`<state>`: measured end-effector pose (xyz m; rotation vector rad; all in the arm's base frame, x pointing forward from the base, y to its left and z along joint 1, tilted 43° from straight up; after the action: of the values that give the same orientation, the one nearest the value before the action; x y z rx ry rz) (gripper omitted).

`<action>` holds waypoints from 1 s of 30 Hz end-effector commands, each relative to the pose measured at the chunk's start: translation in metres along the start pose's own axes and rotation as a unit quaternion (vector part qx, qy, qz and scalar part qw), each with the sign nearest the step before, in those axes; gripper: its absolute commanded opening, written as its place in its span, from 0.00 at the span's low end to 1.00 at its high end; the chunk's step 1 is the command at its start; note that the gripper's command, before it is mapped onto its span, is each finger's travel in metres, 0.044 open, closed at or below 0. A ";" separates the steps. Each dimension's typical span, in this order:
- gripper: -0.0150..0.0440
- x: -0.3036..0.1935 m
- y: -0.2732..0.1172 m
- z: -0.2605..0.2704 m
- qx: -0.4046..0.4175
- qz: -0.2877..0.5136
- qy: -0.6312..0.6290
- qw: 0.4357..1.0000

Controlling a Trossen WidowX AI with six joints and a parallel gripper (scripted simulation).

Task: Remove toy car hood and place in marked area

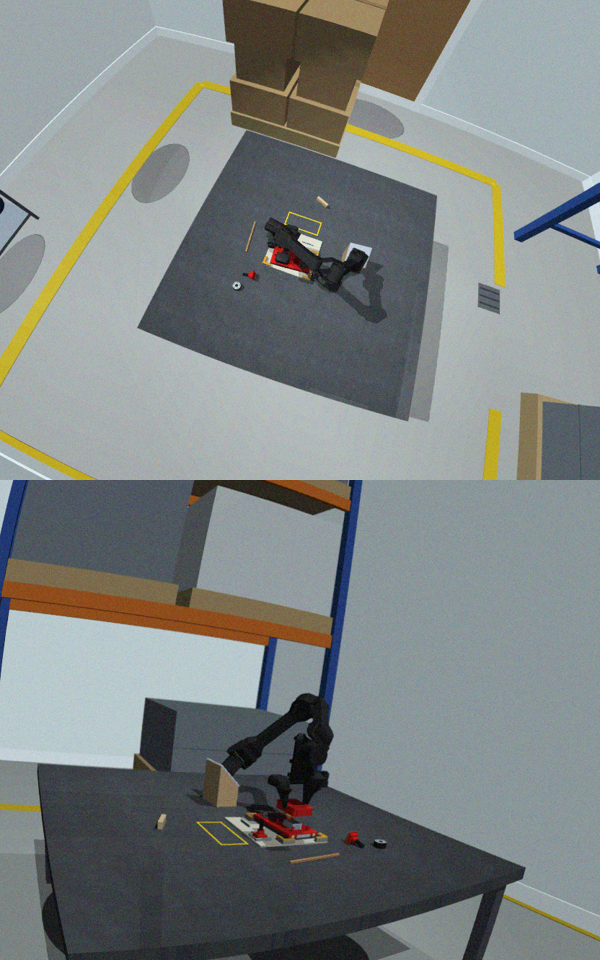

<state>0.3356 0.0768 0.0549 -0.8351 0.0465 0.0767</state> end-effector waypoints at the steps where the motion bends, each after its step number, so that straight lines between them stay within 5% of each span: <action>1: 0.25 0.001 -0.022 0.002 -0.003 -0.006 -0.007 1.000; 30: 0.25 -0.008 -0.027 -0.180 -0.016 -0.009 -0.003 1.000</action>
<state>0.3343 -0.0598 -0.0285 -0.8690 0.0320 0.0545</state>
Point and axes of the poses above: the point midway between the two fingers, 35 mm back from their tips, its own y axis out along the fingers, its own z axis across the jaws, x = y × z, the point moved 1 cm from there along -y, back along the fingers, and after that the axes turned 6 degrees about y, right-handed, at the moved point
